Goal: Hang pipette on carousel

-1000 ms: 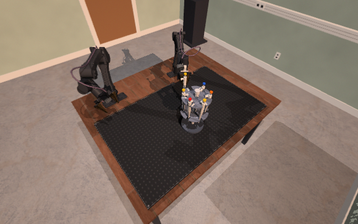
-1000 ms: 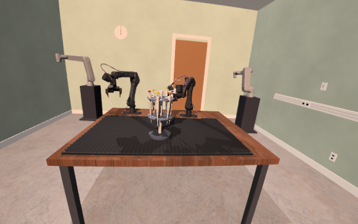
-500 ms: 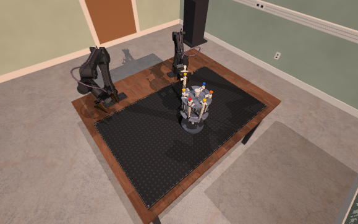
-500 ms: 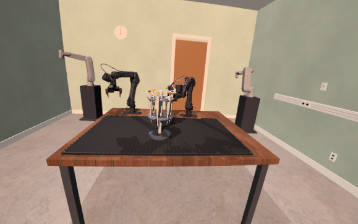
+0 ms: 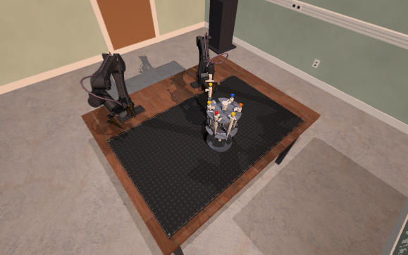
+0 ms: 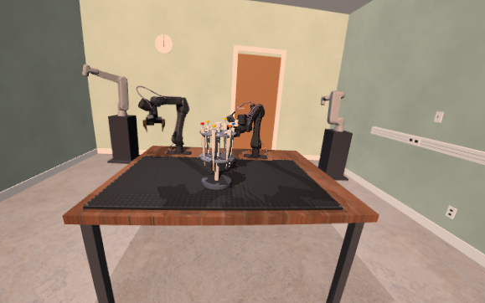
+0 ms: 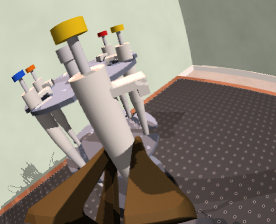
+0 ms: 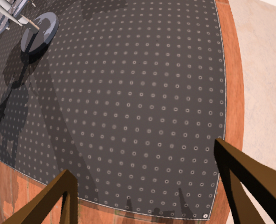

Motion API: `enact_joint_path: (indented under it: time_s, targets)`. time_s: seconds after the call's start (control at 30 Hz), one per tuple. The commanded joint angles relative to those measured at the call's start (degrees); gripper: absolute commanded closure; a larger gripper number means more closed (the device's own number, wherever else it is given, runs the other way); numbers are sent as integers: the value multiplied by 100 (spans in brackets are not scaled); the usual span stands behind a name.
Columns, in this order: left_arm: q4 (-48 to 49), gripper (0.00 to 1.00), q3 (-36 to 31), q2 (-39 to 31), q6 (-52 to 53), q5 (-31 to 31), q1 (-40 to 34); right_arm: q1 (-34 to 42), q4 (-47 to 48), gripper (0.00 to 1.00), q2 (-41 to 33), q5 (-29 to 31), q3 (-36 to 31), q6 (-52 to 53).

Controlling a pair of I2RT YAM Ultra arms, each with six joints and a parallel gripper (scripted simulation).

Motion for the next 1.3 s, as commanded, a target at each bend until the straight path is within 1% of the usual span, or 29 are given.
enact_joint_path:
  time_s: [0.0, 1.1, 1.13, 1.27]
  targets:
    - [101, 88, 223, -117, -47, -59, -61, -47, 60, 0, 34, -108, 95, -39]
    - [101, 88, 223, -117, -47, -59, -61, -47, 60, 0, 34, -108, 95, -39]
    - [72, 88, 261, 64, -45, -31, -28, -47, 60, 0, 34, -108, 95, -39]
    - [18, 88, 320, 122, -43, 28, 40, -47, 60, 0, 34, -108, 95, -39]
